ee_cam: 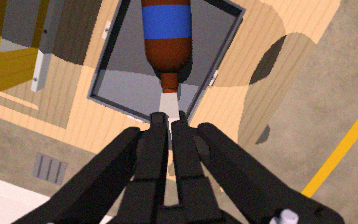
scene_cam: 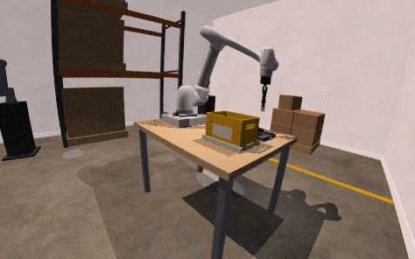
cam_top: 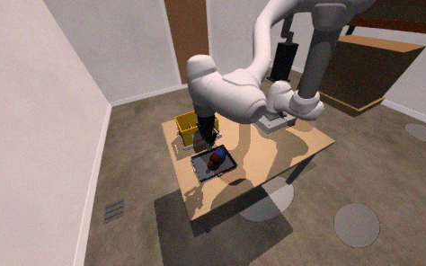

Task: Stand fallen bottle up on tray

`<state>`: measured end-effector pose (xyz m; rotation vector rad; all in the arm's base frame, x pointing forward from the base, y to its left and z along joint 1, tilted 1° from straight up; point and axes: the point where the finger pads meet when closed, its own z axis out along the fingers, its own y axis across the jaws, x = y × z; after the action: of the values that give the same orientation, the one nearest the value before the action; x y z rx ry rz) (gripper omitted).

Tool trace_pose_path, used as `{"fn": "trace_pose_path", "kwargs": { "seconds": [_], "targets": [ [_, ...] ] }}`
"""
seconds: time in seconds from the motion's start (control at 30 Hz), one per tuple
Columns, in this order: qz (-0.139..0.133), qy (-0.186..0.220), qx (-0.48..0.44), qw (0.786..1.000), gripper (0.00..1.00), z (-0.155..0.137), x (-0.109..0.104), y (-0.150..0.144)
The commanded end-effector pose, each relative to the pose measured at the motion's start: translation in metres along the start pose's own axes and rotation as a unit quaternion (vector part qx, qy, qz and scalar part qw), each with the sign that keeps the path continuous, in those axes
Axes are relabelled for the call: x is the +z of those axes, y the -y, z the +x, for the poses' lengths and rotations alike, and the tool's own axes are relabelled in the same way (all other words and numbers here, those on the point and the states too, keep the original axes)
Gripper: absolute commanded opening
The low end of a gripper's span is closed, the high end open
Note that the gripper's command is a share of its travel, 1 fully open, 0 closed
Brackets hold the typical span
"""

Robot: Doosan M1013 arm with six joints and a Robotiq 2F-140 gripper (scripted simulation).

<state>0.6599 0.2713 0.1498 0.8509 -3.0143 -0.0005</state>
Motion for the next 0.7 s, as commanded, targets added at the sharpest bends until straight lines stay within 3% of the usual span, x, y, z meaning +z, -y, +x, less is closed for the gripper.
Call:
{"fn": "trace_pose_path", "kwargs": {
  "seconds": [0.0,0.43,0.67],
  "targets": [
    [0.0,0.0,0.0,1.0,0.1,0.0,-0.0001,0.0],
    [0.0,0.0,-0.005,1.0,0.1,0.0,-0.0001,0.0],
    [0.0,0.0,-0.087,0.996,0.1,0.0,-0.0001,0.0]
  ]
}}
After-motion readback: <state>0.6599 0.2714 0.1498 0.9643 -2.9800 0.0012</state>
